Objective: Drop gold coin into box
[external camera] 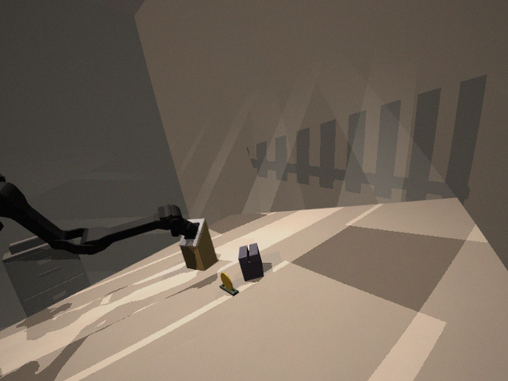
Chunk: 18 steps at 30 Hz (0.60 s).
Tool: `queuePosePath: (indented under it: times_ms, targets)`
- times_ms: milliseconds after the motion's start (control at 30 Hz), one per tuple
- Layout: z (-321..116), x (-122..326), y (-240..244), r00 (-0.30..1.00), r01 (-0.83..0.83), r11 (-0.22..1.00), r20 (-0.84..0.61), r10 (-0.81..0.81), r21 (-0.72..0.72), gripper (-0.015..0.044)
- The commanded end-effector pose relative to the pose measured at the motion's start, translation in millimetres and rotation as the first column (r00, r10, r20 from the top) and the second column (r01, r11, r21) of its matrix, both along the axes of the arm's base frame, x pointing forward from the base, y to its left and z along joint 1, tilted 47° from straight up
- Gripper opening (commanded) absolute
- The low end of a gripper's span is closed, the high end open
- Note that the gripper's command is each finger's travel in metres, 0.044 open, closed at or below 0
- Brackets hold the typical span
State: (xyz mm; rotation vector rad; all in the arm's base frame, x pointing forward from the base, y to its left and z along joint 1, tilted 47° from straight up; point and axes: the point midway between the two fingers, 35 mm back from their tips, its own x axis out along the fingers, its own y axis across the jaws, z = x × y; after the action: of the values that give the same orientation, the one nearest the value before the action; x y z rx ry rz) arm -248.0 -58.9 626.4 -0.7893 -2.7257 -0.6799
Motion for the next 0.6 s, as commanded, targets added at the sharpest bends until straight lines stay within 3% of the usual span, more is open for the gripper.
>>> queuePosePath:
  times_ms: [0,267,567]
  targets:
    - [23,29,29,0.983,-0.051,0.992,-0.182,0.029,-0.116,0.0161]
    - [63,118,99,0.774,-0.245,0.927,-0.633,0.01,-0.285,0.0161]
    - [68,211,152,0.41,-0.442,0.861,-0.91,-0.054,-0.25,0.0161]
